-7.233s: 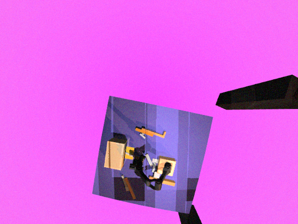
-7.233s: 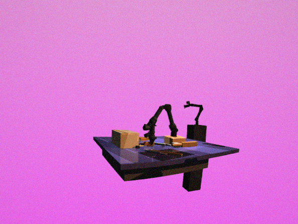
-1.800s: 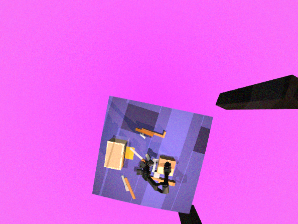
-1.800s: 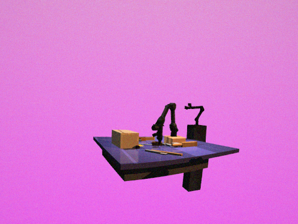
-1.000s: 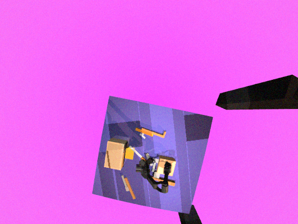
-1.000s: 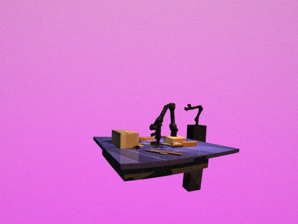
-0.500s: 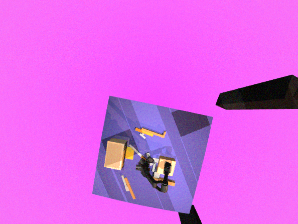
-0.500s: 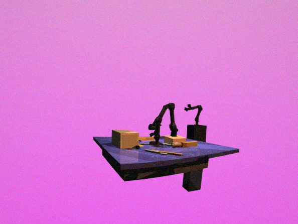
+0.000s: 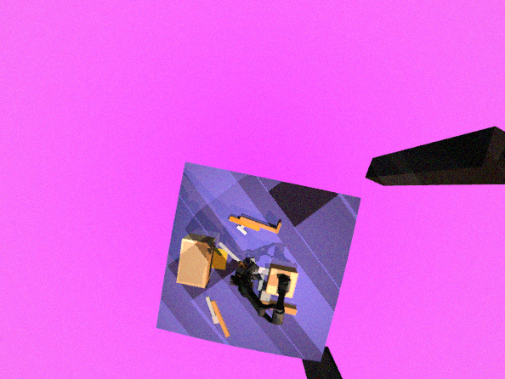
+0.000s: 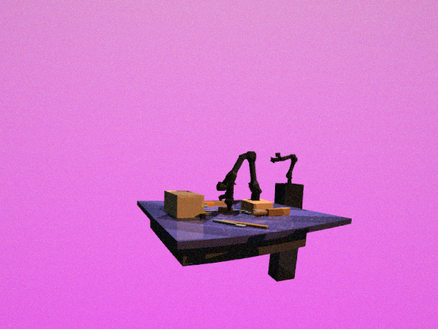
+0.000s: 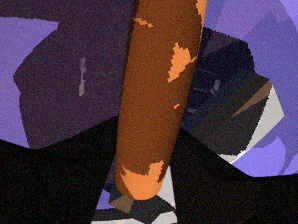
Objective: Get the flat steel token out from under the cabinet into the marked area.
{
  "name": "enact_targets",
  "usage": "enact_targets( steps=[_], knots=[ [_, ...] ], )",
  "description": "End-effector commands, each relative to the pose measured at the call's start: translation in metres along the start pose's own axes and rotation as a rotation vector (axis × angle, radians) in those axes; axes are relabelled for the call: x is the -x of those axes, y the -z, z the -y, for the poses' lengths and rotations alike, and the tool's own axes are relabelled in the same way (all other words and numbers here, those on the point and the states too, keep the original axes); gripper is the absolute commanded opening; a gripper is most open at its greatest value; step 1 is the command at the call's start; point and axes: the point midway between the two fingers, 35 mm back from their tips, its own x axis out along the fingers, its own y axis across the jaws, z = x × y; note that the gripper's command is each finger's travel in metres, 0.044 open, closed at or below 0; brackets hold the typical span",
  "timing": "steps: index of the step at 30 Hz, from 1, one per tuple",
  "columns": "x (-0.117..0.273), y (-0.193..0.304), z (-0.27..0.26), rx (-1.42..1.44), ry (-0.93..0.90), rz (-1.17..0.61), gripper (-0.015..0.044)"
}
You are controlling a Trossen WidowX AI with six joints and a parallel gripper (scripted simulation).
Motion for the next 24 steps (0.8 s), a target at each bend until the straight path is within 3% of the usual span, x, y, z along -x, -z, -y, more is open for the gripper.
enact_targets(
  steps=[1,24],
  knots=[
    [0.000,-0.004,0.004,-0.002,0.004,0.002,0.0000],
    [0.001,-0.016,0.023,-0.002,0.006,0.003,0.0000]
  ],
)
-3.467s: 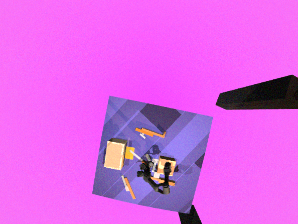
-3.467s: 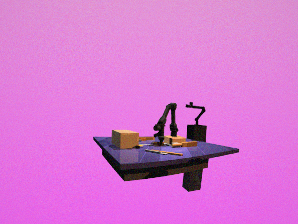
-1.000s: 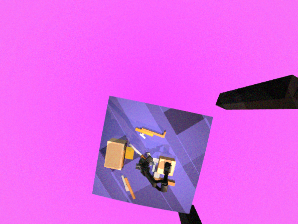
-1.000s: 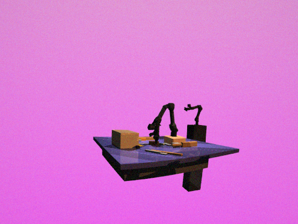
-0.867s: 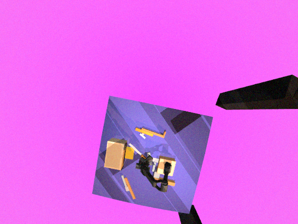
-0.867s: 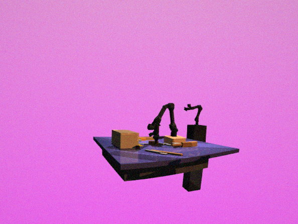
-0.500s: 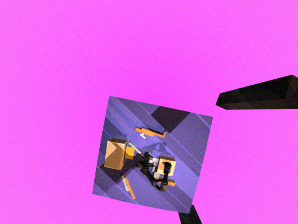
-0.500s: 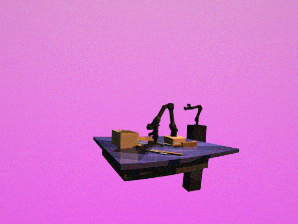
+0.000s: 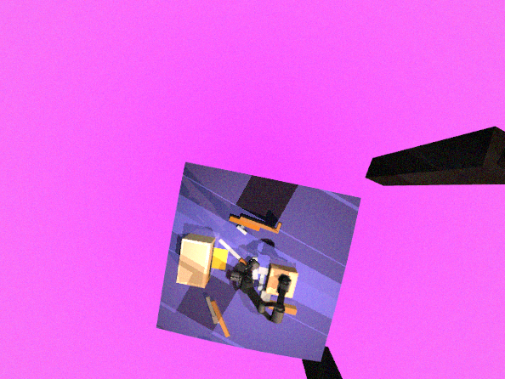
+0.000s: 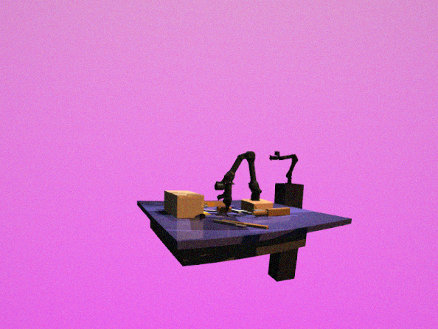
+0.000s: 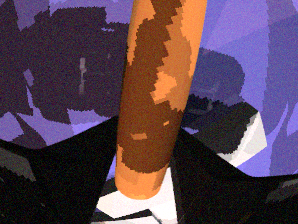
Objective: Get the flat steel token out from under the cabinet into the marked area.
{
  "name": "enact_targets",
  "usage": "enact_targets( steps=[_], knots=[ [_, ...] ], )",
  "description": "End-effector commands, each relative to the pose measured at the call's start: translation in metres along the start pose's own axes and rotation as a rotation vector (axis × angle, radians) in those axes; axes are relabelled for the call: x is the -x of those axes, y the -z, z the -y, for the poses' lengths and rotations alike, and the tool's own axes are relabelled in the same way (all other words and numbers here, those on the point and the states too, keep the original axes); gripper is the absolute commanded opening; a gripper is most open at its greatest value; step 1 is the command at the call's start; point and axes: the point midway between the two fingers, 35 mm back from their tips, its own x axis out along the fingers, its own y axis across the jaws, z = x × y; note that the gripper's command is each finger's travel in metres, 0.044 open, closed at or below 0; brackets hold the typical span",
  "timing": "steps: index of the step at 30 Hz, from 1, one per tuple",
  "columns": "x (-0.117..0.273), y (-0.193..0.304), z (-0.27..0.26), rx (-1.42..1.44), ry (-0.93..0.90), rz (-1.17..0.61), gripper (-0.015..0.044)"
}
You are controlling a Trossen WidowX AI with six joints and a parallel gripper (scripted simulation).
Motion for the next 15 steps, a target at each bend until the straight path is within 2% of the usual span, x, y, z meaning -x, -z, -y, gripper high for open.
enact_targets(
  steps=[1,15],
  knots=[
    [0.000,-0.002,0.005,-0.001,0.004,0.001,0.0000],
    [0.000,-0.007,0.018,-0.001,0.005,0.002,0.0000]
  ],
)
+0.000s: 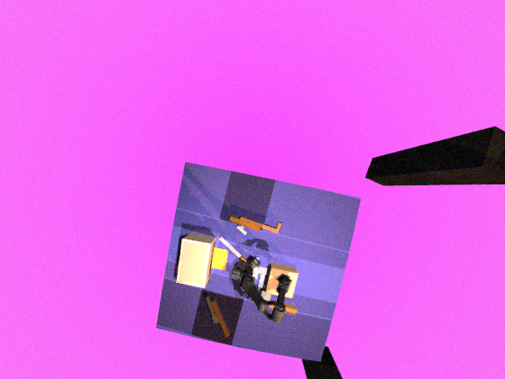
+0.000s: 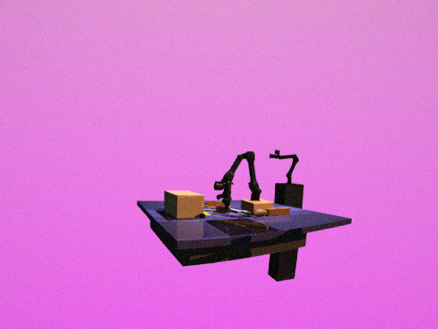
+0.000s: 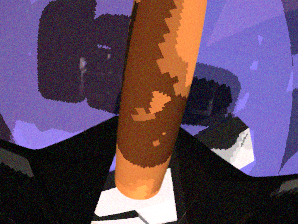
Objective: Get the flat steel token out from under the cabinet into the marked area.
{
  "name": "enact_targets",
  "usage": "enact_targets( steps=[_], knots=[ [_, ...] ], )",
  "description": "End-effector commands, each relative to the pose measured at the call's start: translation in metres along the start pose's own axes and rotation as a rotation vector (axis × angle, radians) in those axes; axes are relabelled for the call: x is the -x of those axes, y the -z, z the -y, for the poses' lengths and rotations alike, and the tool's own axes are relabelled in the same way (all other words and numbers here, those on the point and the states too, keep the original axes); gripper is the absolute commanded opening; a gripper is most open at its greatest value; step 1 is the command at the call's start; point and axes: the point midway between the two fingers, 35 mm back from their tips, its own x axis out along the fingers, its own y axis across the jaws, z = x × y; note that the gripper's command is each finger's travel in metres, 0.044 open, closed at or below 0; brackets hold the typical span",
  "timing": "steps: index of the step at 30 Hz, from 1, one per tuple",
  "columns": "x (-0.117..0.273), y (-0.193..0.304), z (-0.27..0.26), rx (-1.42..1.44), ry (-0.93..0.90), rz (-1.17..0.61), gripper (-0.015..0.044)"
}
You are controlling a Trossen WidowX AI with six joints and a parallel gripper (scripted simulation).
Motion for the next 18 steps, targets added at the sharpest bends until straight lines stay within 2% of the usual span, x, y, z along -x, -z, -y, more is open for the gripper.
enact_targets(
  steps=[1,18],
  knots=[
    [0.000,-0.002,0.005,-0.001,0.004,0.001,0.0000],
    [0.000,-0.009,0.020,-0.001,0.005,0.001,0.0000]
  ],
)
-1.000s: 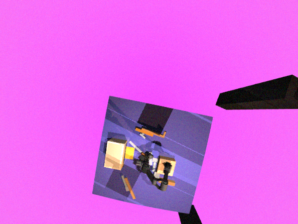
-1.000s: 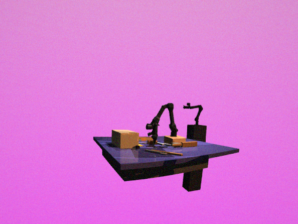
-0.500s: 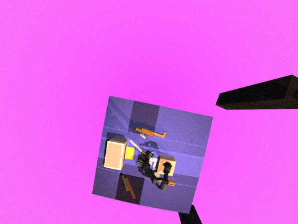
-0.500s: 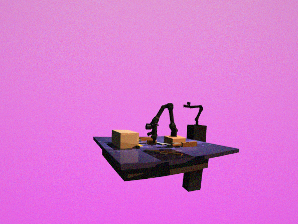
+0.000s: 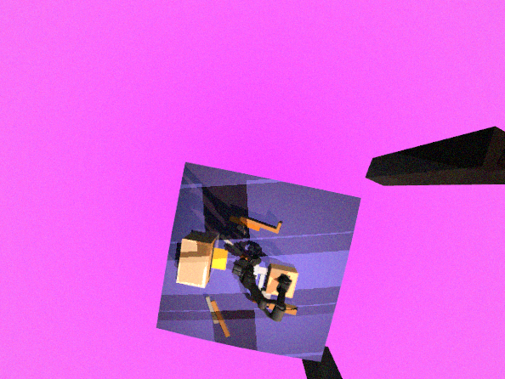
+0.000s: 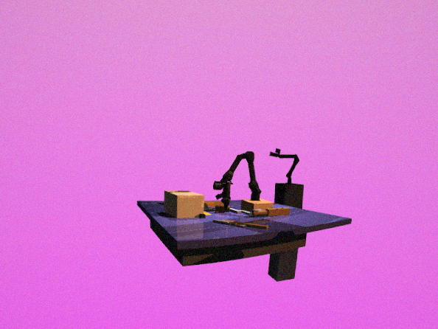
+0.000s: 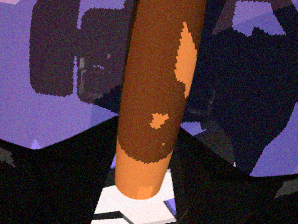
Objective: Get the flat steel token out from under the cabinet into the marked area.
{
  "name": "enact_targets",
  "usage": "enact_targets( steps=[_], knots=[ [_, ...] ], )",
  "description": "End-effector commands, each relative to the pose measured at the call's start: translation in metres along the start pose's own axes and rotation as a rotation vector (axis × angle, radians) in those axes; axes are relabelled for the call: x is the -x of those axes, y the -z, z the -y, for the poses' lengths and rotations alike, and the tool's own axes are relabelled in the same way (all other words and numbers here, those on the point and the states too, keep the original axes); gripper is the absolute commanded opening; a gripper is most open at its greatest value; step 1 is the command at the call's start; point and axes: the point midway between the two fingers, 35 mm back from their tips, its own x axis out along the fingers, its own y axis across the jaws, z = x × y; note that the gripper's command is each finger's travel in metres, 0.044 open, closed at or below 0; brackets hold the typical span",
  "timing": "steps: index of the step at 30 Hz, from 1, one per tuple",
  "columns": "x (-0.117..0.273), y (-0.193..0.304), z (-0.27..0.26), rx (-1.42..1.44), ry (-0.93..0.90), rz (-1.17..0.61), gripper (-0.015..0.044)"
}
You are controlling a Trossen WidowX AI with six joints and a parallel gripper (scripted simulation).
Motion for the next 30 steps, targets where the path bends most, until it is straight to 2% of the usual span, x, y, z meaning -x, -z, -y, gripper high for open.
enact_targets(
  steps=[1,30],
  knots=[
    [0.000,-0.002,0.004,-0.001,0.003,0.001,0.0000],
    [0.000,-0.013,0.032,-0.001,0.005,0.002,0.0000]
  ],
)
